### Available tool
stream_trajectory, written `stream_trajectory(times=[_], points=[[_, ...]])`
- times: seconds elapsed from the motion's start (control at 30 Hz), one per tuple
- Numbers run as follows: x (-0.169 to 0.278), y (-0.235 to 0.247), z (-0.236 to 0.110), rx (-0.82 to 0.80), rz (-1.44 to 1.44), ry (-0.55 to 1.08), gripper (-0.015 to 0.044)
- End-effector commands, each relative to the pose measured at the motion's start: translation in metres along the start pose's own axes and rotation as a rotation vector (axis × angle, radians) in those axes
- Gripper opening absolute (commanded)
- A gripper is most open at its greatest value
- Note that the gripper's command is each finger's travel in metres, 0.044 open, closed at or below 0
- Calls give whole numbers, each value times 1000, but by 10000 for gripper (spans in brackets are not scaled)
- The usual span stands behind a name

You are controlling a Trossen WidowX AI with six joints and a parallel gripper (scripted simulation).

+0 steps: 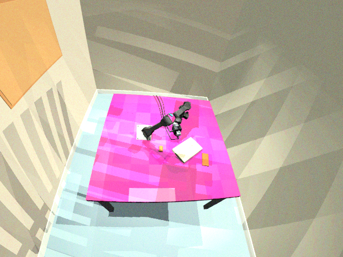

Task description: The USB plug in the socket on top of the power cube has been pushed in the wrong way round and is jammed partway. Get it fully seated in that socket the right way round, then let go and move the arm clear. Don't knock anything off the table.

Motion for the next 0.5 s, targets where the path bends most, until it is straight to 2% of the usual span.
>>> stream_trajectory(times=[0.0, 0.47], points=[[0, 0, 0, 0, 93, 0, 0], [0, 0, 0, 0, 460, 0, 0]])
Point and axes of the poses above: the point midway between the two fingers, 35 mm back from their tips, its own z axis out along the fingers, its own y axis across the jaws, x = y × z, the point moved 4 cm from there along -z, back along the fingers, and after that the axes turned 1 degree about z, right-handed, at the moved point
